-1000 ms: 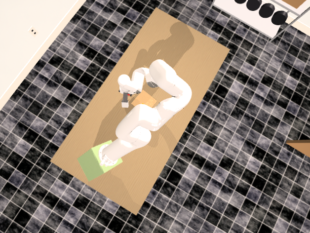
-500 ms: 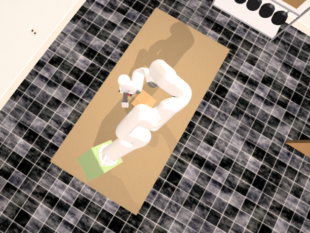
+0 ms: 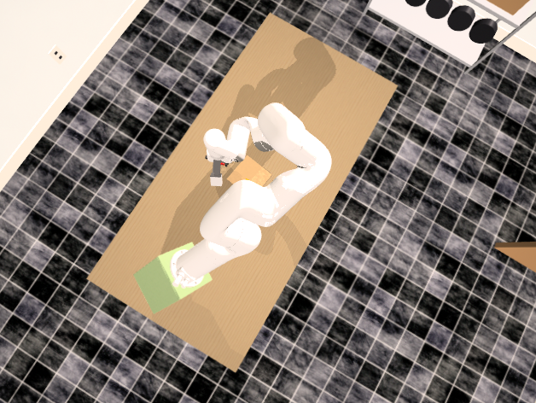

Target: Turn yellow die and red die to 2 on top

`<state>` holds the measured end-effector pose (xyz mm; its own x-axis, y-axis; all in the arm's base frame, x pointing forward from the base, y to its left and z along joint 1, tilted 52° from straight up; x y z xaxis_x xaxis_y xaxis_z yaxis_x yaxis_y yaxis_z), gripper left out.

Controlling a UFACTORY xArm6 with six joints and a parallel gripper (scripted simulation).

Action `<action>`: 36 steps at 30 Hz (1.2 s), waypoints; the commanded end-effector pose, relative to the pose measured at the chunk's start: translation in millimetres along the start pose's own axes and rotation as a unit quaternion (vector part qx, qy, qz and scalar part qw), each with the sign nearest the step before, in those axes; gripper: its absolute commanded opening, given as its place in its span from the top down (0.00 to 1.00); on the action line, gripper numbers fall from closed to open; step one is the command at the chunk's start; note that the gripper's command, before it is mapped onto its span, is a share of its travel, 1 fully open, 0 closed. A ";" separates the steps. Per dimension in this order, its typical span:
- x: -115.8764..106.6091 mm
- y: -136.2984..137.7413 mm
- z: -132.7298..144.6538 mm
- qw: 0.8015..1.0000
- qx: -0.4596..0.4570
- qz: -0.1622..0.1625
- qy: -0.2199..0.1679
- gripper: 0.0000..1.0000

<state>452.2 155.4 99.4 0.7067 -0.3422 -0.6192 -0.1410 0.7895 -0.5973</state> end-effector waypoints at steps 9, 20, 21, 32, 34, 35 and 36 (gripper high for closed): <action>-0.6 0.2 0.8 1.000 0.000 0.000 -0.001 0.89; -0.6 0.2 0.8 1.000 0.000 0.000 -0.001 0.89; -0.6 0.2 0.8 1.000 0.000 0.000 -0.001 0.89; -0.6 0.2 0.8 1.000 0.000 0.000 -0.001 0.89; -0.6 0.2 0.8 1.000 0.000 0.000 -0.001 0.89; -0.6 0.2 0.8 1.000 0.000 0.000 -0.001 0.89; -0.7 0.2 0.8 1.000 0.000 0.000 -0.001 0.89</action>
Point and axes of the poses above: the point where the finger pads meet when closed, its own x axis out along the fingers, its own y axis across the jaws, z = x × y, the point moved 4 cm from there along -x, back along the fingers, and after that the axes turned 7 degrees about x, right-handed, at the moved point
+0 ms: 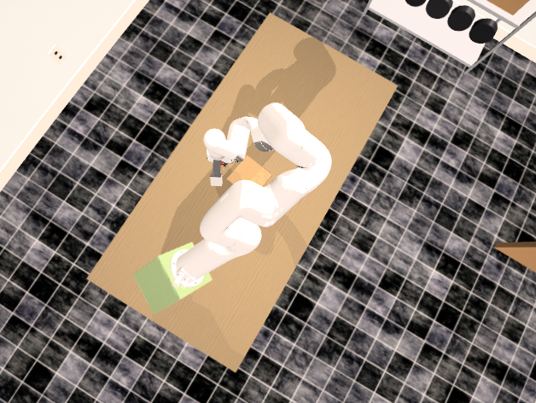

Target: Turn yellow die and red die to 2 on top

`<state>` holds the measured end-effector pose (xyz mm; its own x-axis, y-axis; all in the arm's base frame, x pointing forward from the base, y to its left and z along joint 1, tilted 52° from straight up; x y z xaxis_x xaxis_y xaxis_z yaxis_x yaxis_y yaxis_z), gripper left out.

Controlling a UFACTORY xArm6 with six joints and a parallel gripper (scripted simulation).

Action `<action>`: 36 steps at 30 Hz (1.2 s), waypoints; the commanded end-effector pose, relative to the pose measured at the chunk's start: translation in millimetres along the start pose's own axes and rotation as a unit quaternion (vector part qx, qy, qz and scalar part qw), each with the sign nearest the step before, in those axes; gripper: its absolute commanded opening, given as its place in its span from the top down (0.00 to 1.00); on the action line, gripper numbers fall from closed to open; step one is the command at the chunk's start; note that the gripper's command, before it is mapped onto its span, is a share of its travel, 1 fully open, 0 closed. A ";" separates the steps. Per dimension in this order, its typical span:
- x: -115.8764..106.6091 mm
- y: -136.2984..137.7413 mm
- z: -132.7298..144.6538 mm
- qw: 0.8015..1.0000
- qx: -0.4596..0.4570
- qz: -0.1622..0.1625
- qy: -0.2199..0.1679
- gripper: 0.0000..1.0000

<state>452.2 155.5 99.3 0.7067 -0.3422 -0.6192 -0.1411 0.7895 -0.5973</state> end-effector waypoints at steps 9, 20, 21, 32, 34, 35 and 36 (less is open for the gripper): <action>-36.4 0.2 0.7 1.000 0.000 0.000 -0.001 0.89; -94.4 0.1 0.6 1.000 0.000 0.000 -0.001 0.89; -97.2 0.1 0.6 1.000 0.000 0.000 -0.001 0.89; -100.6 0.1 0.6 1.000 0.000 0.000 -0.001 0.89; -100.5 -1.5 0.6 1.000 0.003 0.001 -0.001 0.89; -100.0 -10.7 0.8 1.000 0.017 0.002 0.001 0.89; -99.4 -29.5 0.5 0.999 0.046 0.004 0.004 0.89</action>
Point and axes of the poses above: the point where the finger pads meet when closed, its own x axis out along the fingers, its own y axis across the jaws, z = x × y, the point moved 4 cm from there along -x, back along the fingers, and after that the axes turned 7 degrees about x, right-handed, at the moved point
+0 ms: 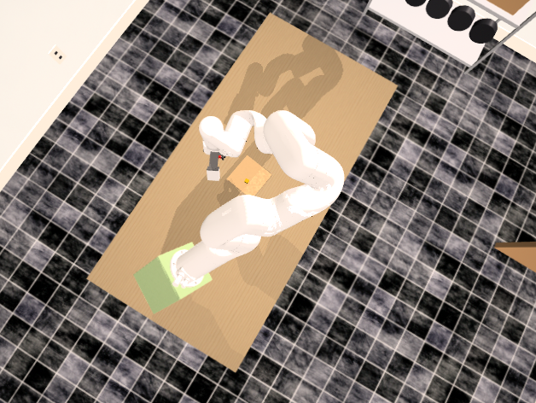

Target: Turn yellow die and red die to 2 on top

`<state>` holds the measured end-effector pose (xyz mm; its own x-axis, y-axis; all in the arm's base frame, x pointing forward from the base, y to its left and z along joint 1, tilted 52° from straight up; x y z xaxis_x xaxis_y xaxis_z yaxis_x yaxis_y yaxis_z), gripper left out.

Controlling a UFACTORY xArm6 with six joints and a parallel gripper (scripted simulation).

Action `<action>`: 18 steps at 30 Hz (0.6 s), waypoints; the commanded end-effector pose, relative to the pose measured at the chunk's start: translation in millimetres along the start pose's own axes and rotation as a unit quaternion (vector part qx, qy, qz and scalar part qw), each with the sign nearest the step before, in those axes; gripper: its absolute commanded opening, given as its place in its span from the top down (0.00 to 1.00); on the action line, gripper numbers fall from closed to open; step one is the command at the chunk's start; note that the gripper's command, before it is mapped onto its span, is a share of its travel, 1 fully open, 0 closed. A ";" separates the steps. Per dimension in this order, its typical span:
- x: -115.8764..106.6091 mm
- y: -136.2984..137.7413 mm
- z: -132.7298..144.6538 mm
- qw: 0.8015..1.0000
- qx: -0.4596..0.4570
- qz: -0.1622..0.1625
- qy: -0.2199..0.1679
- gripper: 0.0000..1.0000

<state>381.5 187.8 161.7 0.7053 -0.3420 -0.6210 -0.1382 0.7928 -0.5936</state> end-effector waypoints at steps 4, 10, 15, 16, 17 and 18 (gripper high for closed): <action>-0.5 -81.5 -3.0 0.992 0.128 0.004 0.004 0.89; -5.4 -132.2 -12.8 0.978 0.210 0.000 -0.003 0.89; -5.4 -132.2 -12.8 0.978 0.210 0.000 -0.003 0.89; -5.4 -132.2 -12.8 0.978 0.210 0.000 -0.003 0.89; -5.4 -132.2 -12.8 0.978 0.210 0.000 -0.003 0.89; -5.4 -132.2 -12.8 0.978 0.210 0.000 -0.003 0.89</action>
<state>386.9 78.5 235.4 0.7076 -0.3431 -0.6177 0.1589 0.9291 -0.3340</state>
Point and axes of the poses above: the point where the finger pads meet when closed, its own x axis out along the fingers, its own y axis across the jaws, z = x × y, the point moved 4 cm from there along -x, back along the fingers, and after that the axes turned 7 degrees about x, right-handed, at the moved point
